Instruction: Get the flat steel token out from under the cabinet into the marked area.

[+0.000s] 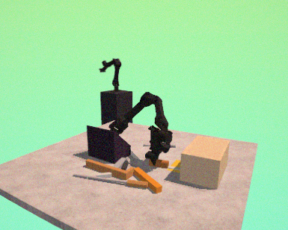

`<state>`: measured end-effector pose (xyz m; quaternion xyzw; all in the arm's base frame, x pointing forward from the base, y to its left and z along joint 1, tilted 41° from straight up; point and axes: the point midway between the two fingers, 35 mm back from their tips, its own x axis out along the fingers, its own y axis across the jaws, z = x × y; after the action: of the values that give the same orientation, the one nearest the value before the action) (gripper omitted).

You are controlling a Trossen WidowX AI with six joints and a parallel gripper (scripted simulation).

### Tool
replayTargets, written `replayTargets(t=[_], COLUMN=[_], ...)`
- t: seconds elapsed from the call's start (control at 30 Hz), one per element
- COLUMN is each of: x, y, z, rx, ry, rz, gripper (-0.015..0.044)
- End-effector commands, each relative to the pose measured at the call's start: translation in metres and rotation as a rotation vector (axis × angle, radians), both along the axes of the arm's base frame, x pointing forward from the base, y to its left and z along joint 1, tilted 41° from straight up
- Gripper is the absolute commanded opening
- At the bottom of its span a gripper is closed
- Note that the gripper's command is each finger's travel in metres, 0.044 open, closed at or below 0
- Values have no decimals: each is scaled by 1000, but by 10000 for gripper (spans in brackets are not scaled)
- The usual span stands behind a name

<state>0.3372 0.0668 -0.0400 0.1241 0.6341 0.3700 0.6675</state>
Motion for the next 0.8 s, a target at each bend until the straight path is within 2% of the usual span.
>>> replayTargets(t=[0.0, 0.77], x=[-6, -31], y=[-1, -10], z=[-2, -7], rx=[0, -1], ry=[0, 1], rz=[3, 3], gripper=[0, 0])
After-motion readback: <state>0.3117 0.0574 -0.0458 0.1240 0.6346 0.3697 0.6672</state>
